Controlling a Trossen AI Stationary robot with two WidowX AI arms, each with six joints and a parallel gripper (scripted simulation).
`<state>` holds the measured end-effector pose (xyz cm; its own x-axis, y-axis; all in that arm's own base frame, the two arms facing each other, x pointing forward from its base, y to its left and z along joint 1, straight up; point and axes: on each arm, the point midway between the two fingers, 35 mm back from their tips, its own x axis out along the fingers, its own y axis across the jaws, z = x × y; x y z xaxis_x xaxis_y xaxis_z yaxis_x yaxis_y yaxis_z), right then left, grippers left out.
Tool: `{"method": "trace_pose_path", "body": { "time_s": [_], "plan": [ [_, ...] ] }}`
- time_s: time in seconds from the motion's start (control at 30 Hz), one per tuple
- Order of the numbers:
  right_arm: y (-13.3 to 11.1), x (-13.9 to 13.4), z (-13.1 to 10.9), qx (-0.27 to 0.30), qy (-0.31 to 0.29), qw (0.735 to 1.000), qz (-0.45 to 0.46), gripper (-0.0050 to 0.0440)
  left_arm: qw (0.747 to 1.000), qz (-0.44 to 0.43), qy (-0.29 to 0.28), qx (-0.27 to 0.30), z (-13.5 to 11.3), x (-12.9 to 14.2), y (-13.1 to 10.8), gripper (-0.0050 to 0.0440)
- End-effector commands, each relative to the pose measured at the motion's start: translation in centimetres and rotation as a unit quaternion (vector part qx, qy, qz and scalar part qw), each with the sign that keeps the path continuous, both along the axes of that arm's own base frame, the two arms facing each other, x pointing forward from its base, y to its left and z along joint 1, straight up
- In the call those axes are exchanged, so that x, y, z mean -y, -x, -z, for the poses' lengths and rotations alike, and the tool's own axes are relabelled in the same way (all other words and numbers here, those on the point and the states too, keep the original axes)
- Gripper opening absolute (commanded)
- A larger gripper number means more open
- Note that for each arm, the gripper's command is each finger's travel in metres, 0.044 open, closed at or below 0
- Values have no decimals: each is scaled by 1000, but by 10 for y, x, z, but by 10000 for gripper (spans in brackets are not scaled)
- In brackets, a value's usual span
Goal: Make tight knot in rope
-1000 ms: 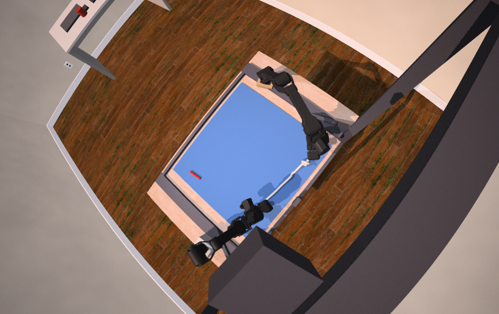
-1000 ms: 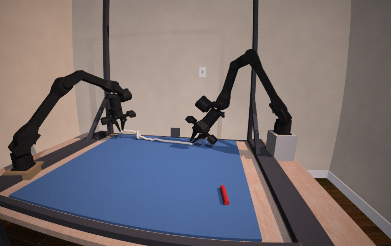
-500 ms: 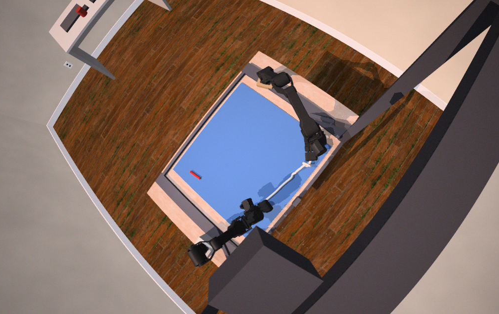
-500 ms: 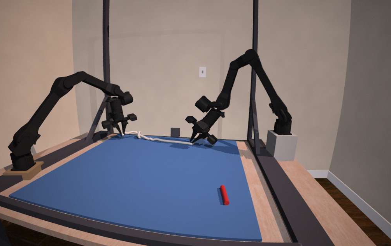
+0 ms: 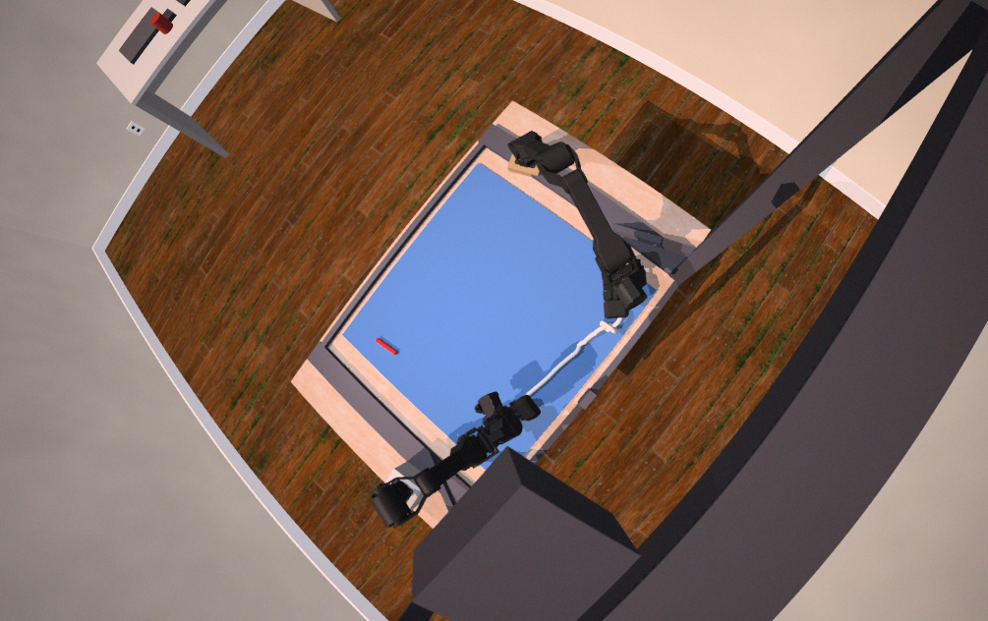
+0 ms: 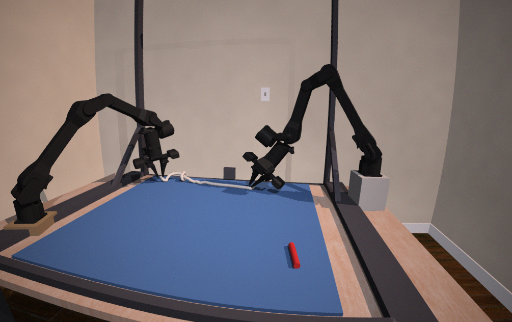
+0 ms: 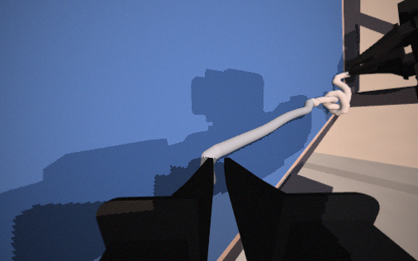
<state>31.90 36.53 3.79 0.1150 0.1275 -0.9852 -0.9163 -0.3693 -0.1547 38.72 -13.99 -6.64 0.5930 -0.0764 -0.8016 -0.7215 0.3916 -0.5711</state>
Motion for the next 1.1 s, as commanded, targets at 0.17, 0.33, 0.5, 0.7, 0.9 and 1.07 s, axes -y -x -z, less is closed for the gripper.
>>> {"method": "trace_pose_path", "body": {
  "time_s": [0.17, 0.33, 0.5, 0.7, 0.9, 1.07],
  "plan": [
    [-2, -3, -13, 10, -13, 1000, -2, 100, 1000, -2, 2, -2, 0, 0, 0, 45],
    [-2, -3, -20, 10, -13, 1000, -2, 172, 1000, -2, 2, -2, 0, 0, 0, 45],
    [-2, -2, -42, 10, -13, 1000, -2, 292, 1000, -2, 2, -2, 0, 0, 0, 45],
    [-2, -2, -49, 10, -13, 1000, -2, 388, 1000, -2, 2, -2, 0, 0, 0, 45],
    [-1, -2, -72, 10, -13, 1000, -2, 440, 1000, -2, 2, -2, 0, 0, 0, 45],
    [-1, -1, -89, 10, -13, 1000, -2, 440, 1000, -2, 2, -2, 0, 0, 0, 45]
  ]
}}
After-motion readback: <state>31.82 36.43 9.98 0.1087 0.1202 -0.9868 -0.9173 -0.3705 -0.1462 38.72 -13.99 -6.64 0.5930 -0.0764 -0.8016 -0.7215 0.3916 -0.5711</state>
